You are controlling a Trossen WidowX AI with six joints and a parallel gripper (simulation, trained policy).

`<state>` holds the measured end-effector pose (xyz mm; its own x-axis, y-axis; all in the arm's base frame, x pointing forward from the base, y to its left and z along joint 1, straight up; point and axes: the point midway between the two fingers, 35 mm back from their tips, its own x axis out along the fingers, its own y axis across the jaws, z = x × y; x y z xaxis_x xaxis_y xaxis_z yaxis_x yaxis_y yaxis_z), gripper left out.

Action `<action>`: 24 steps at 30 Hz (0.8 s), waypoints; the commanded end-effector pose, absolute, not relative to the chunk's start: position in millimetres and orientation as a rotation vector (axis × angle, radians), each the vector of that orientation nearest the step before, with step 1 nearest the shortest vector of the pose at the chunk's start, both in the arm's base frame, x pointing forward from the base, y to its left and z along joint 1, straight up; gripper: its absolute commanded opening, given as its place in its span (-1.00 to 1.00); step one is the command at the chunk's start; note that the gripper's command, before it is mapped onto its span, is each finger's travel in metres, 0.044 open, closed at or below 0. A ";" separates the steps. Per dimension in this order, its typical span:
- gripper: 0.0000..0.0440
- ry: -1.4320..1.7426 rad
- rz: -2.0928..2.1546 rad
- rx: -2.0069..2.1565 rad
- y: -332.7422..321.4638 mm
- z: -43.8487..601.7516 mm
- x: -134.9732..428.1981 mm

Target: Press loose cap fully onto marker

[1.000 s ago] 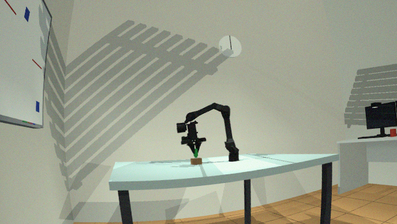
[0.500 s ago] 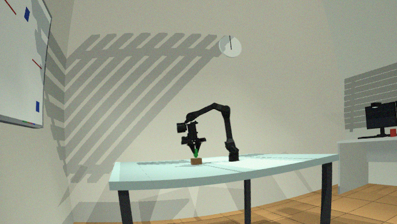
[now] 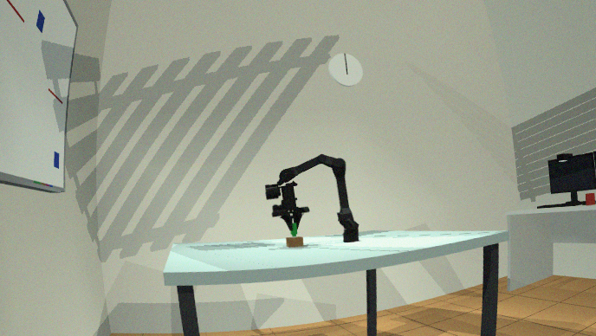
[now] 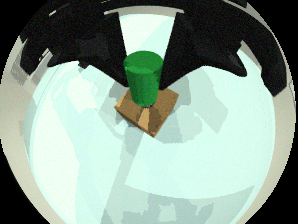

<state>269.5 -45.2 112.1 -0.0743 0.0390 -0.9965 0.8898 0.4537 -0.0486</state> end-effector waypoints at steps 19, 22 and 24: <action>-0.27 1.535 -0.911 0.822 -49.7 94.9 259.1; -0.17 1.553 -0.910 0.823 -47.8 93.7 254.5; -0.08 1.562 -0.909 0.823 -46.6 93.6 251.7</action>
<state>266.5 -46.9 101.4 -0.0998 0.0342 -0.9944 0.8839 0.4621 -0.0728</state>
